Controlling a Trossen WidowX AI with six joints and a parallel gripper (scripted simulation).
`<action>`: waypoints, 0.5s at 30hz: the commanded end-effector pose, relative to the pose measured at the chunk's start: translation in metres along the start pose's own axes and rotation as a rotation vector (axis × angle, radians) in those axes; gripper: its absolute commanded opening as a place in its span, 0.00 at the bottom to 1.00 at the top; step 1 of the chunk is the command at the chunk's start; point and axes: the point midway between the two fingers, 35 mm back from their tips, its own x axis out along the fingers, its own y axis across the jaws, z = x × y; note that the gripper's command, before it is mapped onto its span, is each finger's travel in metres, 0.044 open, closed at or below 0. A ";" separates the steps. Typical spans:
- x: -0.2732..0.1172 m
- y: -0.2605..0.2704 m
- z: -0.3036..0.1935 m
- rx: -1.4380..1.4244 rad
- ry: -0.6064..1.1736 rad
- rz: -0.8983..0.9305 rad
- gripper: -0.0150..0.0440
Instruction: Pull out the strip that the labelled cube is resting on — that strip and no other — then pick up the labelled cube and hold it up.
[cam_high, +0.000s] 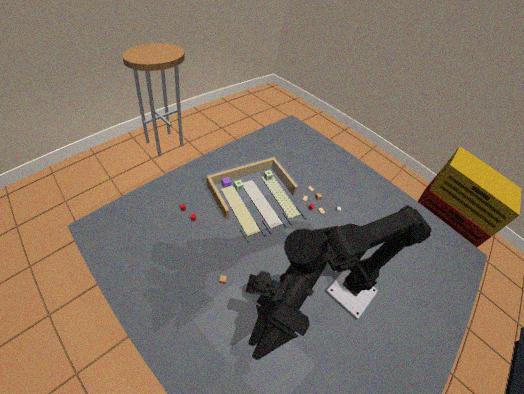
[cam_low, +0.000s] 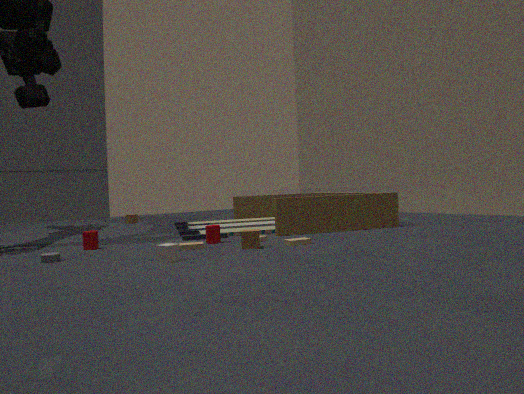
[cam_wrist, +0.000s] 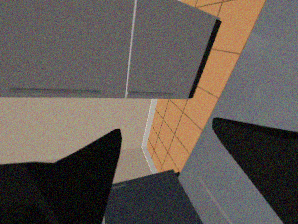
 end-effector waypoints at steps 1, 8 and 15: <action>-0.001 -0.002 0.002 -0.003 -0.008 -0.003 0.93; -0.066 -0.064 0.071 -0.121 -0.289 -0.167 0.93; -0.155 -0.134 0.116 -0.225 -0.545 -0.422 0.93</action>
